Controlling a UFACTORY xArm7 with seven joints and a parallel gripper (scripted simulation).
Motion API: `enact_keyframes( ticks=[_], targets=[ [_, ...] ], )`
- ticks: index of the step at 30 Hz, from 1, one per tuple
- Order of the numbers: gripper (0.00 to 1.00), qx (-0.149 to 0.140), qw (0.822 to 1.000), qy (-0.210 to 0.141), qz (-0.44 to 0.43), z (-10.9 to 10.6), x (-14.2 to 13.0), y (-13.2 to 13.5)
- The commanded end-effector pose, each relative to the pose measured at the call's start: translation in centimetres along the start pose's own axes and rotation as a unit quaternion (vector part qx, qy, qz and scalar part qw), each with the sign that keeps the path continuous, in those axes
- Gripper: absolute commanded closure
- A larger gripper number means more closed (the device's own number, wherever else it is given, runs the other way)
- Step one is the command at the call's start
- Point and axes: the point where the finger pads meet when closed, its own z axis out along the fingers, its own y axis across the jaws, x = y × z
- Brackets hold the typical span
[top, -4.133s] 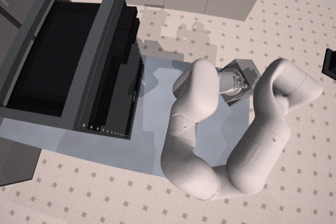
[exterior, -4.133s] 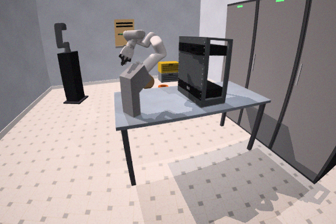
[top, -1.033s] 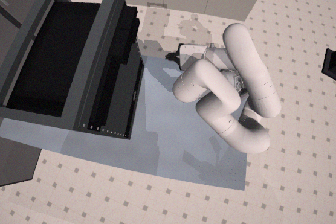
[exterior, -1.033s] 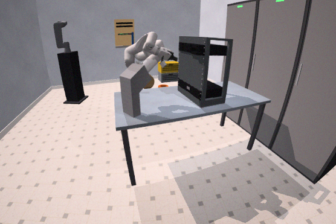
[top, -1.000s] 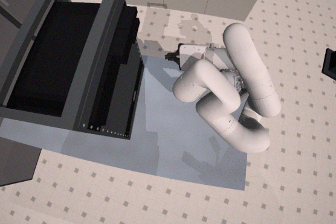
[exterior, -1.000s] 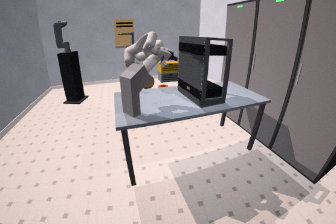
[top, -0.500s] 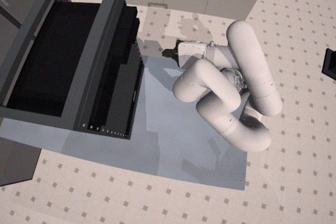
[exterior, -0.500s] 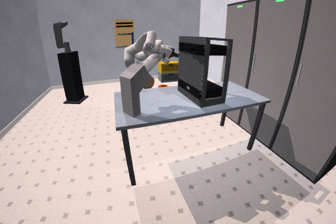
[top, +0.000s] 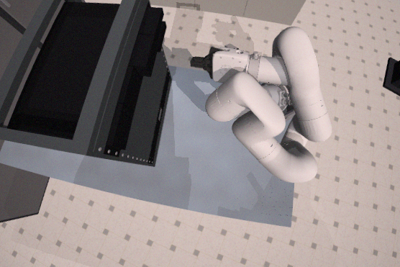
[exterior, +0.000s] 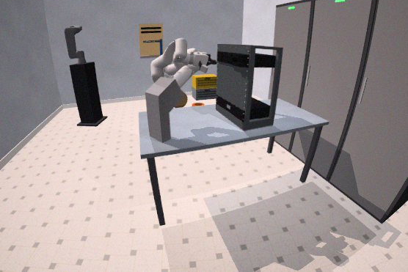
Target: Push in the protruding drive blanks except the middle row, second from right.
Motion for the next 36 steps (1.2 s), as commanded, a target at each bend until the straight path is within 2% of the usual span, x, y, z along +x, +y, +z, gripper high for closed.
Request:
enact_keyframes(
  ticks=[1, 36],
  targets=[
    [1.00, 0.009, 0.999, -0.012, -0.030, -0.1, -0.6, -0.7],
    [1.00, 0.050, 0.987, -0.047, -0.149, -0.5, -2.7, -3.0]
  ],
)
